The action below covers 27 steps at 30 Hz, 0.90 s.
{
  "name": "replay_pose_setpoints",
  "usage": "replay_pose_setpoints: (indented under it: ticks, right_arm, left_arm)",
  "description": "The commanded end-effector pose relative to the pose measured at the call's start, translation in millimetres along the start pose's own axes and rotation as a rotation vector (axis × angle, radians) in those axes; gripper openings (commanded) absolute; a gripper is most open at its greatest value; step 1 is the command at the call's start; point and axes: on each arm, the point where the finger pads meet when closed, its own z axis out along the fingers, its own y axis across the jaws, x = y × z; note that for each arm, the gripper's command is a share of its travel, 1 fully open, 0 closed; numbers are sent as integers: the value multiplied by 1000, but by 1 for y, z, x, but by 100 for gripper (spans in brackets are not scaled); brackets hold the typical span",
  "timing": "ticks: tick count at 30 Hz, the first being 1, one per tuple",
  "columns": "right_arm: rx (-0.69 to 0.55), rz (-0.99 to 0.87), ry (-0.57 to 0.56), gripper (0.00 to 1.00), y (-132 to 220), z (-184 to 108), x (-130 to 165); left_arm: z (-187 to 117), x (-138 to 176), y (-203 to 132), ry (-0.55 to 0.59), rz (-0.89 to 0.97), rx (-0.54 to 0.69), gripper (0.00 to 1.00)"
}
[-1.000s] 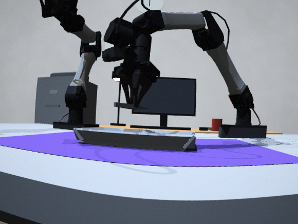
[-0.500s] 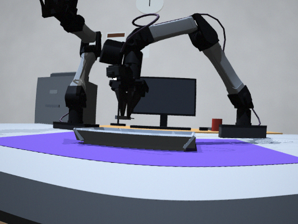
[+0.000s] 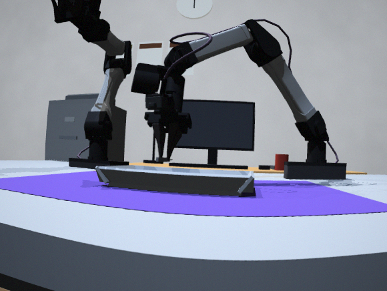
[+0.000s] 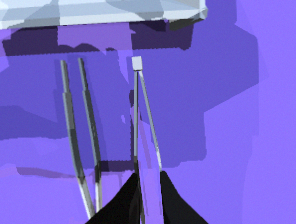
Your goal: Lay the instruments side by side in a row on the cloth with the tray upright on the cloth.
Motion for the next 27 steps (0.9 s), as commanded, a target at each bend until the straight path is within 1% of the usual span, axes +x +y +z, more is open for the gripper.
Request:
replay_pose_setpoints:
  ticks: [1,5,11,13,16,19,27]
  right_arm:
    - [-14,8,-87,33,2,-3,-22]
    - [-14,8,-87,33,2,-3,-22]
    - [-14,8,-87,33,2,-3,-22]
    - [-14,8,-87,33,2,-3,-22]
    - [-14,8,-87,33,2,-3,-22]
    - [-14,8,-87,33,2,-3,-22]
    - [-14,8,-87,33,2,-3,-22]
  left_arm:
    - [18,-4,1,-28,-21,-13,0]
    - [23,-4,-2,-17,-29,-1,0]
    - [32,5,-2,20,-30,7,0]
    - [34,9,-3,19,-23,6,0]
    - [30,5,-3,6,-21,-2,0]
    - [42,8,-2,24,-29,5,0]
    - [47,6,-3,14,-35,7,0]
